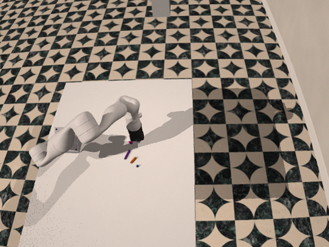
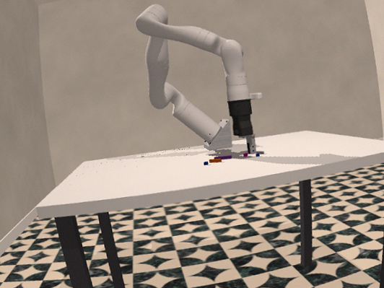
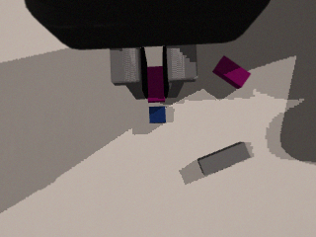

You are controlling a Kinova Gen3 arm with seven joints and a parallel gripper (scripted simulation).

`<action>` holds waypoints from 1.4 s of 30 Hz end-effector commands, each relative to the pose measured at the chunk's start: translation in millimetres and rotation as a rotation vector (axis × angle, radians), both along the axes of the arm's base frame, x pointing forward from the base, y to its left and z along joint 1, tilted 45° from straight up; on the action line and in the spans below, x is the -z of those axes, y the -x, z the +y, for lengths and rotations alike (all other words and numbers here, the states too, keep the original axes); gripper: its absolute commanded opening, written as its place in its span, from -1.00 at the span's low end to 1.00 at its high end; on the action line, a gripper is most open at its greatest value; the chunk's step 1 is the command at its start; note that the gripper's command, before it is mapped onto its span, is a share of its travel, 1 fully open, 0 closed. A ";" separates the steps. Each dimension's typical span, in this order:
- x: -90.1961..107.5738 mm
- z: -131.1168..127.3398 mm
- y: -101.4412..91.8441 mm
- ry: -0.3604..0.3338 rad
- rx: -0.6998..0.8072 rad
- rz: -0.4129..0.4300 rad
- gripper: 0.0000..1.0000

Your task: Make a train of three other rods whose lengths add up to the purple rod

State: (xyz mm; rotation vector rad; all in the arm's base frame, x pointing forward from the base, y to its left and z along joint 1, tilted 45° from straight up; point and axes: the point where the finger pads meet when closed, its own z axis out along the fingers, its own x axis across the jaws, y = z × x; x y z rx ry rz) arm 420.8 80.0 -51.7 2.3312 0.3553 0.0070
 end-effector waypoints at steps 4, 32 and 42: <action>0.4 -1.5 0.1 0.001 0.005 -0.007 -0.52; 8.3 -8.6 -0.2 0.002 0.002 -0.003 -0.52; 7.9 -10.3 -0.8 0.005 0.004 -0.005 -0.52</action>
